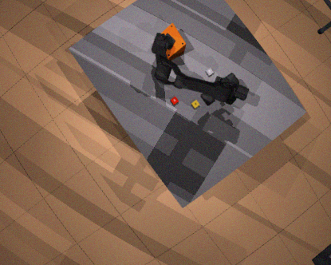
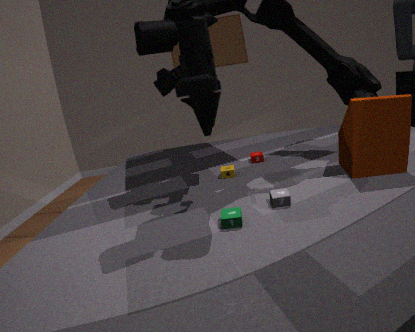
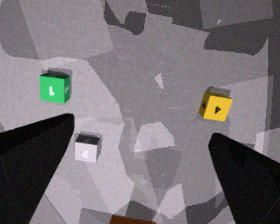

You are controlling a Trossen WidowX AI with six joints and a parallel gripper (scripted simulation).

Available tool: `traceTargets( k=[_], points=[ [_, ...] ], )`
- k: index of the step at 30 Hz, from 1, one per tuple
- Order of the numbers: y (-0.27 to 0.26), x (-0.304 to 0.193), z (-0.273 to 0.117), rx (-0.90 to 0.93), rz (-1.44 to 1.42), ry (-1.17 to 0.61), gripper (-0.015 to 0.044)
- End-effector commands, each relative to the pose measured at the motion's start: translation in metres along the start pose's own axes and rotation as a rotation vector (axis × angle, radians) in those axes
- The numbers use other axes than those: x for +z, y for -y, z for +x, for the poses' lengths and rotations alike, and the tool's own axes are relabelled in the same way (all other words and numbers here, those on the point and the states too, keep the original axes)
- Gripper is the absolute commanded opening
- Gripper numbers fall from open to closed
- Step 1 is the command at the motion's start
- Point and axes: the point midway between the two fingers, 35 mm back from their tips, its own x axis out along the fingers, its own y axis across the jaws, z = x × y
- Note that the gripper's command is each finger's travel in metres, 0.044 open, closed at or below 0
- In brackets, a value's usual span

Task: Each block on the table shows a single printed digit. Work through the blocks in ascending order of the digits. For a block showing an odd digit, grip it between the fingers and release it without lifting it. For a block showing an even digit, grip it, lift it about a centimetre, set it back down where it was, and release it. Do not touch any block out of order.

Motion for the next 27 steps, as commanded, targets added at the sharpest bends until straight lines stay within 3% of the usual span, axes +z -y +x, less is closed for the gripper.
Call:
traceTargets(
  k=[1,4,27],
  points=[
    [0.07,-0.006,0.005,-0.015,-0.002,-0.01,0.04],
    [0.093,-0.011,0.006,-0.021,-0.001,-0.012,0.04],
    [0.093,-0.011,0.006,-0.021,-0.001,-0.012,0.04]
  ],
)
